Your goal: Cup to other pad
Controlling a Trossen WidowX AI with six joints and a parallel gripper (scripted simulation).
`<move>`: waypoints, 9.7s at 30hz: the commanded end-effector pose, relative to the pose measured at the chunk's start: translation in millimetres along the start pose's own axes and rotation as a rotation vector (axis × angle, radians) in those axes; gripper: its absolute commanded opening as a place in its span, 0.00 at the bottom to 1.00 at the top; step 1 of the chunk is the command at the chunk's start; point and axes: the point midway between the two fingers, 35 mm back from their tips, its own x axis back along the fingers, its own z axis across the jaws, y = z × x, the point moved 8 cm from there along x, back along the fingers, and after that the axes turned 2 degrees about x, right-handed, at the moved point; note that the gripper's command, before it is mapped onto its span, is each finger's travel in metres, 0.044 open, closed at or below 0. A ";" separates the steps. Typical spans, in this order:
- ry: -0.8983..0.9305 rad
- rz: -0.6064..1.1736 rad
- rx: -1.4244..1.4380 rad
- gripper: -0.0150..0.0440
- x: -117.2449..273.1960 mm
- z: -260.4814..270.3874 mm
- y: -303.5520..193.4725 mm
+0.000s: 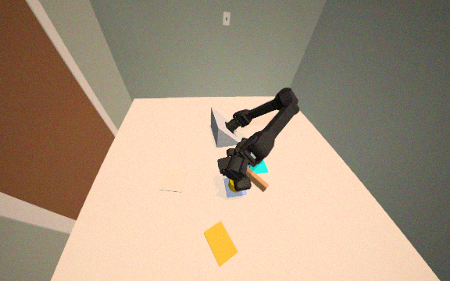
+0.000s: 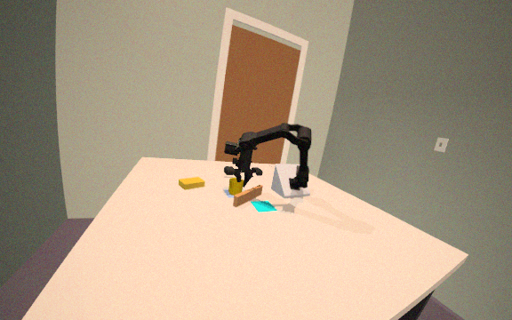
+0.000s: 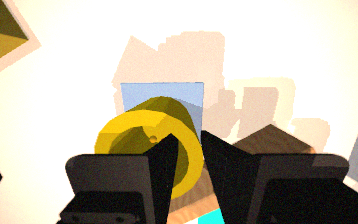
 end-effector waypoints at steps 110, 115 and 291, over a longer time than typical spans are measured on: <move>-0.004 0.006 -0.014 0.25 75.9 -49.0 -79.4; -0.004 0.006 -0.014 0.25 76.3 -53.6 -87.6; -0.011 0.014 -0.026 0.59 54.0 -91.9 -141.8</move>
